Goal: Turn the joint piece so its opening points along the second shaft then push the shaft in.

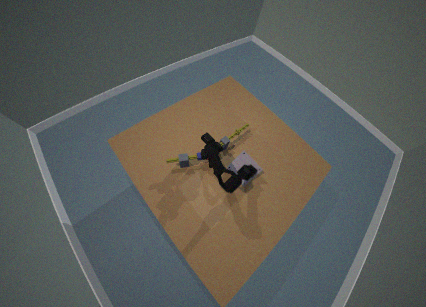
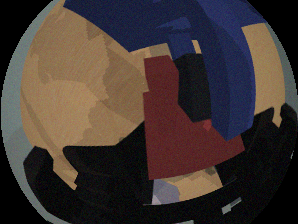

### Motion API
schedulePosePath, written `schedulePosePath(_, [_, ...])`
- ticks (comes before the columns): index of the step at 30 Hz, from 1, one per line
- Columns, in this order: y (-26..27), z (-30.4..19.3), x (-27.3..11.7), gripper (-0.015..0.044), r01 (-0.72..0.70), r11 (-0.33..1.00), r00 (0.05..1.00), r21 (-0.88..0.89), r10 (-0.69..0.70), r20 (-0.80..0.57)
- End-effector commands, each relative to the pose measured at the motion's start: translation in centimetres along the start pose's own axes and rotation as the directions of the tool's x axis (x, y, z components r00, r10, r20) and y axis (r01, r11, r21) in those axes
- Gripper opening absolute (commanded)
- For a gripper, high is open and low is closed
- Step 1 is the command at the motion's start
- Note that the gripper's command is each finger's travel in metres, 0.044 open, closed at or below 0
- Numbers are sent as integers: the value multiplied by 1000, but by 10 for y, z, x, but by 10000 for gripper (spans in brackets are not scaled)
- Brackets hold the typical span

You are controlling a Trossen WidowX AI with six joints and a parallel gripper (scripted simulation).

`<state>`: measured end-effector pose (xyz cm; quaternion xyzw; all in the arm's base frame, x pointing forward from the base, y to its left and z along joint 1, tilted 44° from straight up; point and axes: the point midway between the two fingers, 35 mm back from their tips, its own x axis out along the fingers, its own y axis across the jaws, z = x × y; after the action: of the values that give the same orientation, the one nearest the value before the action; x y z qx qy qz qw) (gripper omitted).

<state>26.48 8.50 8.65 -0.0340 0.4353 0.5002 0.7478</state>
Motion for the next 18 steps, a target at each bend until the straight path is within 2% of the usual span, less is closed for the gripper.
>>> schedulePosePath(1, [-2, -1, -2, 0, 0, 998, 999, -61, -3, -53])
schedulePosePath(18, [-12, -7, -16, 0, -17, 971, 973, -239, -40, -228])
